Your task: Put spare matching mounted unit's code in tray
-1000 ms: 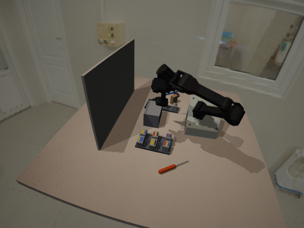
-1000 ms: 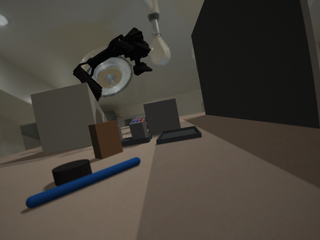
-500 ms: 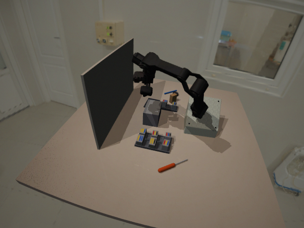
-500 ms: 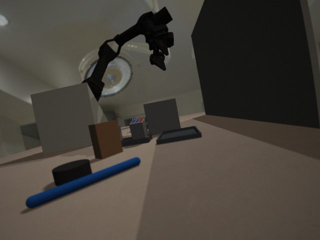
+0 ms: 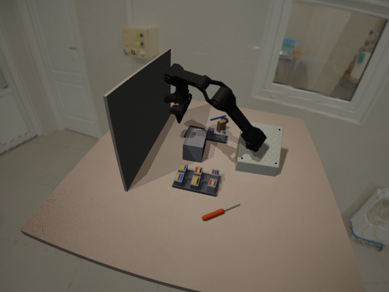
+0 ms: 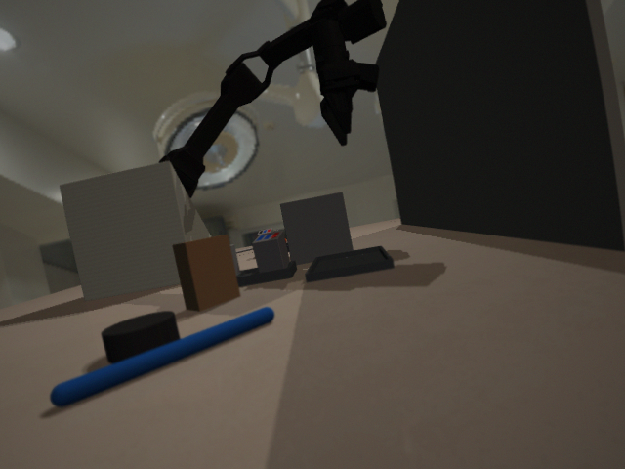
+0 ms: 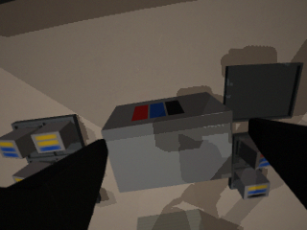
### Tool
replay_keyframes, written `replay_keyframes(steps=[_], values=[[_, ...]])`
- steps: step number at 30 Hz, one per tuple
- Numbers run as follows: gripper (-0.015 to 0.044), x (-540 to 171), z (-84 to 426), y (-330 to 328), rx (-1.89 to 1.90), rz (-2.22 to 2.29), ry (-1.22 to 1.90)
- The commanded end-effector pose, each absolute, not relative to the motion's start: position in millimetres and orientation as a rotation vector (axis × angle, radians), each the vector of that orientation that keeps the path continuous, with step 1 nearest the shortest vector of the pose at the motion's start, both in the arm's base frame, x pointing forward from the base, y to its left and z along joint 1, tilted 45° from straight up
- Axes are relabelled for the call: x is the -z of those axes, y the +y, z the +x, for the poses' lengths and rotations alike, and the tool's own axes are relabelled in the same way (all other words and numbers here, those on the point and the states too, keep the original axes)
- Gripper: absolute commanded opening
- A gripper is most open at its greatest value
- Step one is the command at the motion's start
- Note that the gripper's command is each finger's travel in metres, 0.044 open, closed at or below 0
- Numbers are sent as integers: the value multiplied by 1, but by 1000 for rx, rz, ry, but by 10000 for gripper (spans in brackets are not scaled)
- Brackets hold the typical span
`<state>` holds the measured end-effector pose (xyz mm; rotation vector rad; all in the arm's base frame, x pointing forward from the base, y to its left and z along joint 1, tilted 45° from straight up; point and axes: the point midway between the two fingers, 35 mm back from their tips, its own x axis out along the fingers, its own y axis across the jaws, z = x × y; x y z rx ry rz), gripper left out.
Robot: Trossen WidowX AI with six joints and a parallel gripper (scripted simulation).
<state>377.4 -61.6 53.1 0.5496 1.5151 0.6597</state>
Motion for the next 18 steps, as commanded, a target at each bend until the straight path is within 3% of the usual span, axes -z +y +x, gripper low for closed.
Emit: replay_keyframes(steps=[1, 13, 18], values=[[440, -57, 382, -63, -668, 550, 1499], [440, -59, 381, -61, -675, 542, 1494], [440, -97, 354, -24, -869, 317, 1370]])
